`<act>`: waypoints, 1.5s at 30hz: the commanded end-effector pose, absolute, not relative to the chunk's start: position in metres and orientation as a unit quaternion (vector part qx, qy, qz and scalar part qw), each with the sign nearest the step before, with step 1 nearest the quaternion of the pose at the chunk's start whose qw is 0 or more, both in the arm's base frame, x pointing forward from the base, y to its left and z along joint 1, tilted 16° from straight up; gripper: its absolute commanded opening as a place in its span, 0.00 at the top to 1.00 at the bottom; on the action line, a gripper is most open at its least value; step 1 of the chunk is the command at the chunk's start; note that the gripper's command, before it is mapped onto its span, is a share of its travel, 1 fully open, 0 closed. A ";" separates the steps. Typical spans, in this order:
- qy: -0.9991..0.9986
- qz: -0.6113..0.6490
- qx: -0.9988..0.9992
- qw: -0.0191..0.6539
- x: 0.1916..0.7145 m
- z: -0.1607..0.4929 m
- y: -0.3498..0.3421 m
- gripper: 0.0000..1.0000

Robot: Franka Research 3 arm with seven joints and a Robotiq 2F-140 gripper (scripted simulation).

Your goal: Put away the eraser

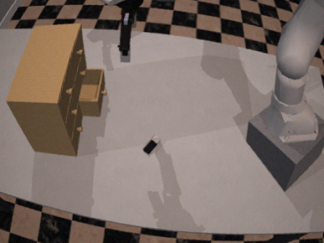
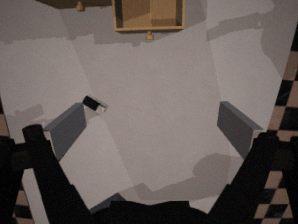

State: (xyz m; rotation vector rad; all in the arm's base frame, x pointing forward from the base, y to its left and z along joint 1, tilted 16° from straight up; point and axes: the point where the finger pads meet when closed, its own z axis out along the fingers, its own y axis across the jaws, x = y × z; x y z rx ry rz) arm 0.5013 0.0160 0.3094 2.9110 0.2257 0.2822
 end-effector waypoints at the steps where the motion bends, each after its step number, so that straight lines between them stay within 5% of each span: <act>1: 0.081 0.093 0.987 0.103 0.500 0.309 0.016 0.00; 20: 0.078 0.095 0.987 0.104 0.495 0.305 0.014 0.00; 45: 0.081 0.093 0.987 0.103 0.392 0.222 -0.017 0.00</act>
